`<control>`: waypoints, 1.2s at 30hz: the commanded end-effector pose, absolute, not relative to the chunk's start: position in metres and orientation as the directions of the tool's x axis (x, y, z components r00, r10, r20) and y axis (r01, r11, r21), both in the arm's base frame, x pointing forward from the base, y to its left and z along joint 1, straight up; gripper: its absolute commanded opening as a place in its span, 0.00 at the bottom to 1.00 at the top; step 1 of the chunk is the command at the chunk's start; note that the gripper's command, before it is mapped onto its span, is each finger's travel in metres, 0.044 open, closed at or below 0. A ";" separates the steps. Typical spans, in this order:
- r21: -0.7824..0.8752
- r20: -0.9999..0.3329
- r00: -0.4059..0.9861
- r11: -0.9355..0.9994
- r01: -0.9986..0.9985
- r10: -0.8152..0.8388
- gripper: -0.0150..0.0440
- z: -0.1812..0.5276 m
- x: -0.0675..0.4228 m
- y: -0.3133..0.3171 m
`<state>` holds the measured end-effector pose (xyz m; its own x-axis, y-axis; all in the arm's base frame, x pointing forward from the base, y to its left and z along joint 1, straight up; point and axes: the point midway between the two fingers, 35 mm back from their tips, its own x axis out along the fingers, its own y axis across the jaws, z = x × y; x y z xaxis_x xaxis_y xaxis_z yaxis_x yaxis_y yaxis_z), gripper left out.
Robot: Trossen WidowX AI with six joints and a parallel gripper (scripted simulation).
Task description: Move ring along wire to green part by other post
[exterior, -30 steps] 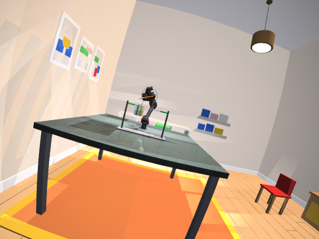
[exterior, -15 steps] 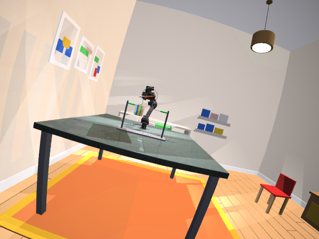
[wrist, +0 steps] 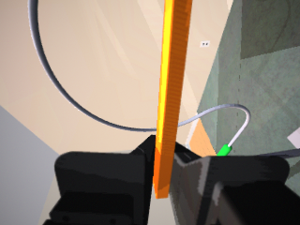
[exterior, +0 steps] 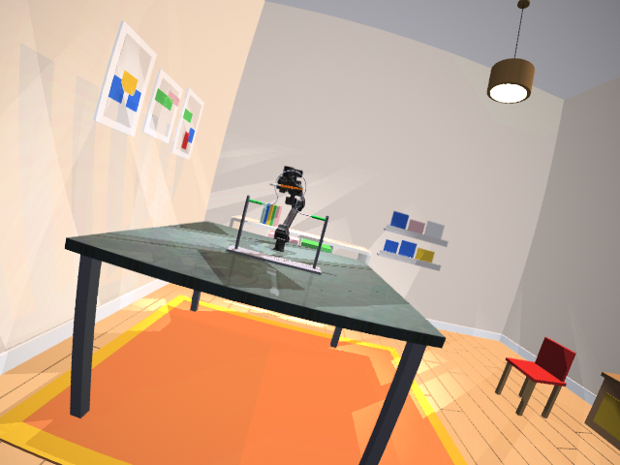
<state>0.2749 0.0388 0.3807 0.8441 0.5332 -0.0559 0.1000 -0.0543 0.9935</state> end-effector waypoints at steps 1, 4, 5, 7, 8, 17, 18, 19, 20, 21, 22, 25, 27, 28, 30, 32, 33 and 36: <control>0.995 -0.082 0.846 0.003 0.095 0.527 0.00 0.381 0.277 0.039; 0.995 -0.102 0.846 0.043 0.094 0.523 0.00 0.379 0.277 0.039; 0.994 -0.109 0.846 0.056 0.094 0.521 0.00 0.379 0.277 0.039; 0.992 -0.122 0.847 0.082 0.093 0.518 0.00 0.378 0.277 0.039; 0.991 -0.129 0.847 0.096 0.092 0.516 0.00 0.377 0.277 0.039; 0.973 -0.186 0.849 0.214 0.089 0.495 0.00 0.373 0.277 0.038; 0.970 -0.192 0.849 0.227 0.088 0.492 0.00 0.372 0.277 0.038; 0.967 -0.199 0.849 0.240 0.088 0.489 0.00 0.372 0.277 0.038; 0.964 -0.205 0.849 0.253 0.087 0.486 0.00 0.371 0.277 0.038; 0.960 -0.211 0.850 0.266 0.087 0.483 0.00 0.371 0.277 0.038; 0.956 -0.217 0.850 0.279 0.087 0.480 0.00 0.370 0.277 0.038; 0.945 -0.235 0.851 0.317 0.085 0.471 0.00 0.369 0.277 0.038; 0.936 -0.246 0.851 0.342 0.085 0.464 0.00 0.368 0.277 0.037; 0.931 -0.252 0.851 0.354 0.084 0.460 0.00 0.368 0.277 0.037; 0.922 -0.263 0.852 0.379 0.084 0.453 0.00 0.367 0.277 0.037; 0.911 -0.275 0.852 0.403 0.083 0.445 0.00 0.366 0.277 0.037; 0.906 -0.280 0.853 0.416 0.083 0.441 0.00 0.365 0.277 0.037; 0.889 -0.296 0.853 0.451 0.082 0.429 0.00 0.364 0.277 0.036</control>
<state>0.2753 0.0367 0.3631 0.8522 0.4421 -0.2800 0.0850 0.4110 0.9076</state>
